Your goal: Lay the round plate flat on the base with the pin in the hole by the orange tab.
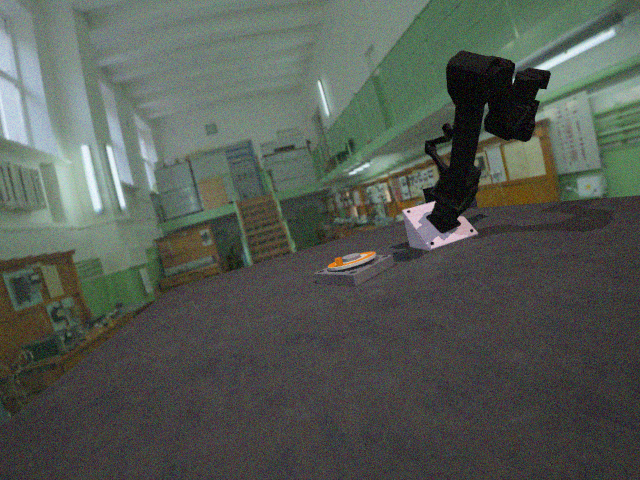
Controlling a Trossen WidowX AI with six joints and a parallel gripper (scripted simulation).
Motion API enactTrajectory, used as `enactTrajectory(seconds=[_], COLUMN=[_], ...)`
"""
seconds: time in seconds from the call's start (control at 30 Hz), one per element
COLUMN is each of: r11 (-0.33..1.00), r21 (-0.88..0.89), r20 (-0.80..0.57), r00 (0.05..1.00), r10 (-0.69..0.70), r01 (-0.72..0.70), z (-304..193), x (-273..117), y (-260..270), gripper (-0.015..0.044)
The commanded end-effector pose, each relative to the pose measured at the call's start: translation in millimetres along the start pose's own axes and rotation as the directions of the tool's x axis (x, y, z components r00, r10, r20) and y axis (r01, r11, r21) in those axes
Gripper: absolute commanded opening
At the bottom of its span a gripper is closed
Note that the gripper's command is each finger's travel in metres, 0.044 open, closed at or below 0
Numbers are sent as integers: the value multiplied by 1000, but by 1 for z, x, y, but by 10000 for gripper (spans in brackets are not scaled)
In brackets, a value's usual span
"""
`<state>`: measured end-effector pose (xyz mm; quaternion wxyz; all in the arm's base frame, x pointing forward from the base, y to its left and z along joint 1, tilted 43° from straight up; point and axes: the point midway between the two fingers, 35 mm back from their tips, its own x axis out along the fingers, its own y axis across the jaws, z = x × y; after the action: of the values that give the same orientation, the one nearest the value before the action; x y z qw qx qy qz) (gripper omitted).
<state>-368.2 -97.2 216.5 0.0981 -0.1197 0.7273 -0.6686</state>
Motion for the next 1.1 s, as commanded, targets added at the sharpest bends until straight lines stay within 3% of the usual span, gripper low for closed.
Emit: enactTrajectory(seconds=[0.0,0.23,0.33,0.47,0.57,0.77,0.83,1.03,1.07], r11=[1000,966,965,930,906,763,746,572,566], r21=[4,95,60,23,-3,-189,-217,-478,-484], r20=[10,396,457,595,652,800,806,776,772], r00=[1000,899,866,753,686,354,316,-14,-21], r10=[5,186,202,282,323,485,501,631,635], r01=[-5,-241,-256,-366,-424,-618,-630,-666,-667], z=[3,138,165,223,249,342,350,397,398], x=[1,2,-9,-32,-46,-129,-140,-252,-255], y=[1,24,27,39,44,65,67,83,84], gripper=[374,190,111,6,0,0,0,0,0])
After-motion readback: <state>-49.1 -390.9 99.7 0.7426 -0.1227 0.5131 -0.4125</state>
